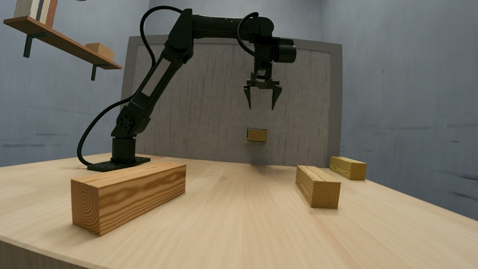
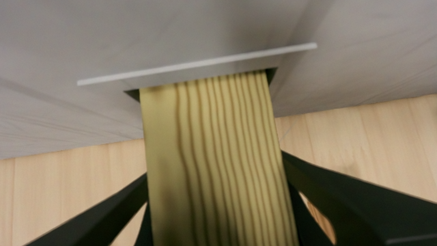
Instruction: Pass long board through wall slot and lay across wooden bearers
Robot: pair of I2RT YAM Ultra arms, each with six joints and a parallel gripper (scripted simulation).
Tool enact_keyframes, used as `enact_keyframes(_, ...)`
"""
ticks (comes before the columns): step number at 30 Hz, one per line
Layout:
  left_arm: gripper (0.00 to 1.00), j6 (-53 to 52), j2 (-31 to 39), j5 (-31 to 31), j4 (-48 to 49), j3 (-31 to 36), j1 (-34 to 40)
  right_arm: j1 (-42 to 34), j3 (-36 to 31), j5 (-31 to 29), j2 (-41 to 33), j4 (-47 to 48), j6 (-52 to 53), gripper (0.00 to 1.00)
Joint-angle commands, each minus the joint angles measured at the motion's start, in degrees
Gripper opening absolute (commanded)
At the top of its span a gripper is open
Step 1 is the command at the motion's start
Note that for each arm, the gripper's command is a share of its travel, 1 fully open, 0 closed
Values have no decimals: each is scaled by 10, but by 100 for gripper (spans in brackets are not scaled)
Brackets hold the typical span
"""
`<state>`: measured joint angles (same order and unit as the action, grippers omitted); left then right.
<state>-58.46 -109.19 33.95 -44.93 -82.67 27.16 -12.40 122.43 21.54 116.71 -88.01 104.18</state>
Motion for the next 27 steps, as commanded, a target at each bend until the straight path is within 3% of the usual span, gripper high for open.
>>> enact_keyframes(1, 0, 3, 10, 13, 1, -11, 1, 7, 26, -9, -35, 17, -23, 78)
enact_keyframes(6, 0, 3, 10, 13, 1, -11, 1, 14, -9, -56, -62, 91, -164, 78)
enact_keyframes(14, 0, 3, 10, 13, 1, -11, 1, 23, -71, -51, -98, 144, -208, 78)
enact_keyframes(17, 0, 3, 10, 13, 1, -11, 1, 29, -93, -81, -140, 206, -304, 78)
enact_keyframes(20, 0, 3, 10, 13, 1, -11, 1, 33, -136, -57, -154, 227, -296, 78)
enact_keyframes(27, 0, 3, 10, 13, 1, -11, 1, 44, -190, -88, -208, 308, -400, 78)
